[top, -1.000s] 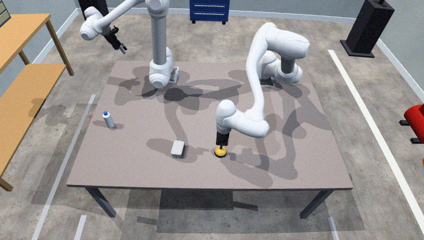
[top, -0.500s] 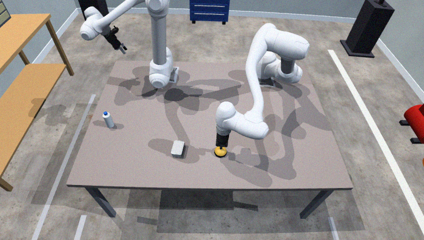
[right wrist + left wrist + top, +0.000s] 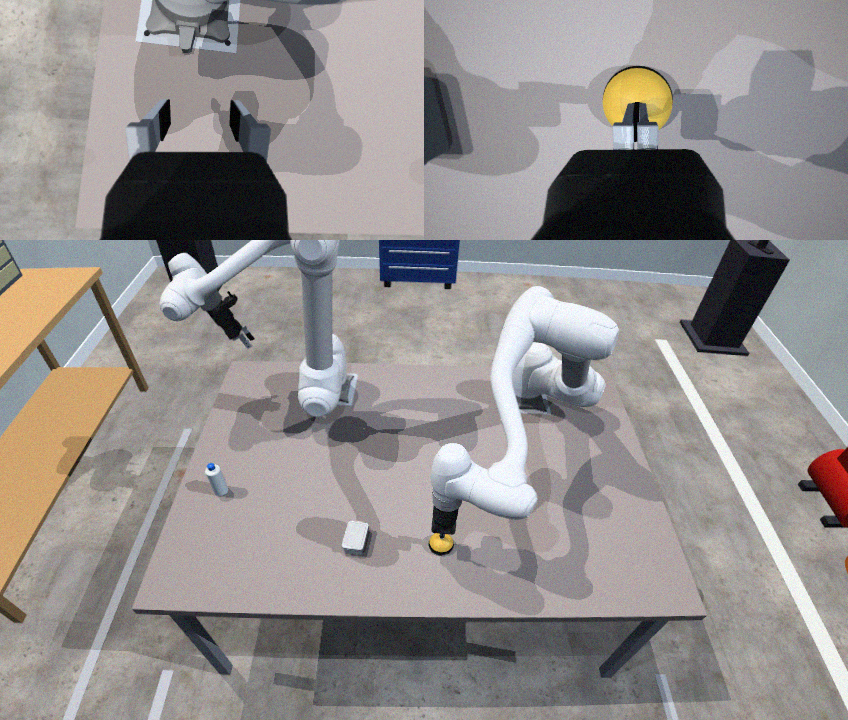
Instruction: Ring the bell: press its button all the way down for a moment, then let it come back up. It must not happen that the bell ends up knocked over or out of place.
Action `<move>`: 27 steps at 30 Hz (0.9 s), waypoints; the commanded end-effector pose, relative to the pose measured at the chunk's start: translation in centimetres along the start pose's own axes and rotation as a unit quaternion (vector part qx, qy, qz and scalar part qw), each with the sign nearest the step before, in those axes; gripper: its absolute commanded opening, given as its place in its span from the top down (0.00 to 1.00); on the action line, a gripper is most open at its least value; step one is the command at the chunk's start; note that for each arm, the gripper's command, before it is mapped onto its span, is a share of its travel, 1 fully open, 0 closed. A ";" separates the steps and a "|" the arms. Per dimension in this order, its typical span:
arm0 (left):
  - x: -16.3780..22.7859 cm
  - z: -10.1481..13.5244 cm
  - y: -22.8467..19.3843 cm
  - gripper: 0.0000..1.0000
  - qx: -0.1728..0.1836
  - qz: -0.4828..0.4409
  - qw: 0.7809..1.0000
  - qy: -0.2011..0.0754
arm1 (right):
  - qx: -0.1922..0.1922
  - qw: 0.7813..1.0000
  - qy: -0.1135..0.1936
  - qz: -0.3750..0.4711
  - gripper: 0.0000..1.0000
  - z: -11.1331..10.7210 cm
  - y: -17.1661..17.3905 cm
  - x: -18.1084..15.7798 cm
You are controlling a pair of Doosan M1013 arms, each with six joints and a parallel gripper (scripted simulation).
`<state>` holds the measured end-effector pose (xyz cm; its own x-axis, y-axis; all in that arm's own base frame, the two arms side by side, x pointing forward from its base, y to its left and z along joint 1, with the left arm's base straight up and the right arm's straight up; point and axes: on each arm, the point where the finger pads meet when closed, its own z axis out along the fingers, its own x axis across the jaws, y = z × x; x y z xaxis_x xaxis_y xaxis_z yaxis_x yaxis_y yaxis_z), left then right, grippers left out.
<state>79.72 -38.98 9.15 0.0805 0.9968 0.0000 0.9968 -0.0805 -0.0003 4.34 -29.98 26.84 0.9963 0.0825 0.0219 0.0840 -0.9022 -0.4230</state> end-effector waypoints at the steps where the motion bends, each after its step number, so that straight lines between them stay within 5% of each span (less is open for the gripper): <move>1: 0.0 -0.2 0.0 0.83 -0.001 0.000 1.000 0.000 | -0.001 1.000 0.000 0.000 0.00 -0.1 0.0 0.0; 27: 0.0 0.8 0.0 0.83 -0.001 0.000 1.000 0.000 | -0.001 1.000 0.000 0.000 0.00 -0.1 0.0 0.0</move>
<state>79.72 -38.98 8.16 0.0805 0.9968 -0.0001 0.9968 -0.0805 -0.0002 4.34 -29.98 26.84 0.9963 0.0825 0.0219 0.0840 -0.9022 -0.4230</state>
